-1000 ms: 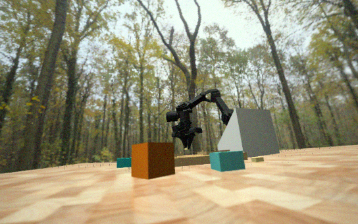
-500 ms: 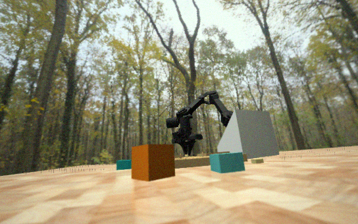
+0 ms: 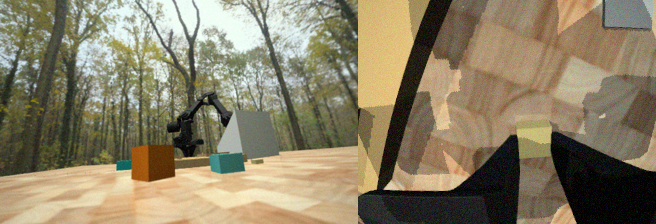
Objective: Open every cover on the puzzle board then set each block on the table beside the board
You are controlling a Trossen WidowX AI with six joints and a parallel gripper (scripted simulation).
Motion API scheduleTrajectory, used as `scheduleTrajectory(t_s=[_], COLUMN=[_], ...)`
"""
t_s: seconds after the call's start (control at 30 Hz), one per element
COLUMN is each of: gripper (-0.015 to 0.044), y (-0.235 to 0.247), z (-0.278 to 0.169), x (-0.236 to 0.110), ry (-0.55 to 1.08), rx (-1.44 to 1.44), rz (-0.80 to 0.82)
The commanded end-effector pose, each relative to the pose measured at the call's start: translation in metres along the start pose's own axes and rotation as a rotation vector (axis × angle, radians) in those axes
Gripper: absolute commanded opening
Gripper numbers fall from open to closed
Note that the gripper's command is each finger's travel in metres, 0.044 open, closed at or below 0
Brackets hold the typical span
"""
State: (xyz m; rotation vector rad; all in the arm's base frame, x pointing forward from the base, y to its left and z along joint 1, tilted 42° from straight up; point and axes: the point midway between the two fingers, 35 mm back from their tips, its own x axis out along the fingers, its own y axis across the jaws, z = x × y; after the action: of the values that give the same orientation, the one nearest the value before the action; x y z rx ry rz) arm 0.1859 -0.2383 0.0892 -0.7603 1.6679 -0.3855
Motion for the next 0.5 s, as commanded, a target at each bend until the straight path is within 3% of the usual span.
scheduleTrajectory(t_s=[0.0, 0.4, 0.47], gripper=[0.0106, 0.0421, 0.0440], y=[0.0000, 0.0000, -0.0001], z=[0.0000, 0.0001, 0.0008], x=[0.0000, -0.0005, -0.0045], ry=[0.000, 0.000, -0.001], rx=[0.000, 0.000, 0.000], rz=[0.000, 0.000, 0.001])
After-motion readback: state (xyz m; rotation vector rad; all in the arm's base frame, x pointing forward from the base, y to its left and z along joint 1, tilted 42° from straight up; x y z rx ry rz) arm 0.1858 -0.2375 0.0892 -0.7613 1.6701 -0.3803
